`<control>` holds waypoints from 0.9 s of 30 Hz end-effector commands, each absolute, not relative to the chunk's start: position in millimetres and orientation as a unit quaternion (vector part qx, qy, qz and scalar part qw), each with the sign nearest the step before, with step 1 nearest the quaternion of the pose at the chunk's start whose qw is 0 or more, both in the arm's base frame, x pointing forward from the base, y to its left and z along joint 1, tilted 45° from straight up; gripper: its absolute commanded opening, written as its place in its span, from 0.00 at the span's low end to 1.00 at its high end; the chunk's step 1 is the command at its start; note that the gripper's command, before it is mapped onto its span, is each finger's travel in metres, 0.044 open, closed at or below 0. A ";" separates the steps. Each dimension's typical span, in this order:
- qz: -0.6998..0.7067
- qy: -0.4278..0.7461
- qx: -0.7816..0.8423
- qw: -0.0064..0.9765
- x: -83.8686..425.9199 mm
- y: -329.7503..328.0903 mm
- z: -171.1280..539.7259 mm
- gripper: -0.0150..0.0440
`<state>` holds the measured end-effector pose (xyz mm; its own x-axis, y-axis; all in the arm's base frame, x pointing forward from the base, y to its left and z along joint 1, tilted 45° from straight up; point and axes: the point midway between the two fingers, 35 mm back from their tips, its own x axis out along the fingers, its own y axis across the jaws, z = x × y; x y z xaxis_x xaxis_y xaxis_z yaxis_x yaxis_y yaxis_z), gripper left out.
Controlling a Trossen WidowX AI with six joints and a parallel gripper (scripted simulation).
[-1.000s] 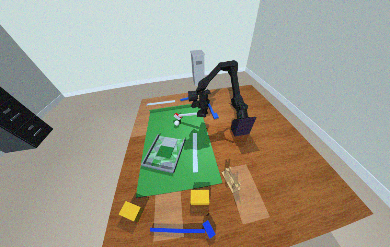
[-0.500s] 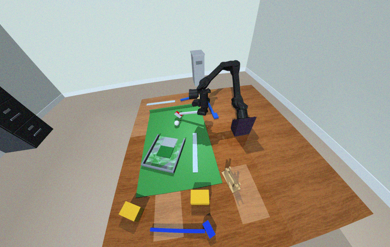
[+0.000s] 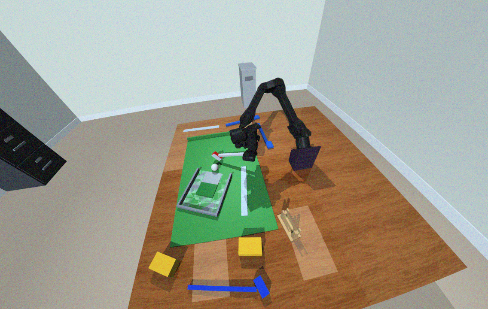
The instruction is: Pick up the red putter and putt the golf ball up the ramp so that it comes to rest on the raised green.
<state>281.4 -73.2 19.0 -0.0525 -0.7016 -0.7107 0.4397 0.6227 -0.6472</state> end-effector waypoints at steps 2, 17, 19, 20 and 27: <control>-0.420 0.588 -0.106 0.683 287.0 -63.9 20.3 0.25; -0.419 0.592 -0.109 0.679 287.2 -32.1 51.7 0.25; -0.419 0.592 -0.109 0.679 287.2 -32.1 51.7 0.25; -0.419 0.592 -0.109 0.679 287.2 -32.1 51.7 0.25; -0.419 0.592 -0.109 0.679 287.2 -32.1 51.7 0.25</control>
